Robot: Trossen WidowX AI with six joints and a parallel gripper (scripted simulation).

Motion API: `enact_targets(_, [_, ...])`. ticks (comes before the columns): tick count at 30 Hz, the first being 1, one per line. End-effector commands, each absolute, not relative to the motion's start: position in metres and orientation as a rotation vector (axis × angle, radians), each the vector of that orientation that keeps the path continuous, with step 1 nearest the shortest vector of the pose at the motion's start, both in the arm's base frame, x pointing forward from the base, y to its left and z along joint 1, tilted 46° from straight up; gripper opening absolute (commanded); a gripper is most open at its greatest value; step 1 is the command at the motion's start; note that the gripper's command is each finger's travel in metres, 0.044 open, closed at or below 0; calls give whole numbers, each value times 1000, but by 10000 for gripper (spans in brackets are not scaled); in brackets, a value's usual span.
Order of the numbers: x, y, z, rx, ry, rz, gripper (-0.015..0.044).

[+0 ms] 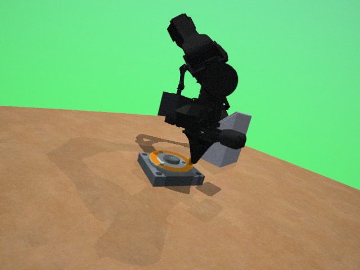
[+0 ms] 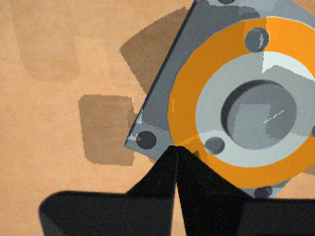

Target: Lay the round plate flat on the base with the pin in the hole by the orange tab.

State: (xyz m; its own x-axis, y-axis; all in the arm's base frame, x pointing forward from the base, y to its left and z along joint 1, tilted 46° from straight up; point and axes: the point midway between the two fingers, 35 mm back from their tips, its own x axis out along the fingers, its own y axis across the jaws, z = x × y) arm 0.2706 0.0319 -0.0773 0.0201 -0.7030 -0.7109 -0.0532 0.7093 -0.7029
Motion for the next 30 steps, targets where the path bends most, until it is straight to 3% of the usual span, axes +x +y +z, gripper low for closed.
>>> enact_targets(1, [270, 30, -78, -665, 1478, -560, 0])
enact_targets(30, [247, 9, -61, -667, 1480, -561, 0])
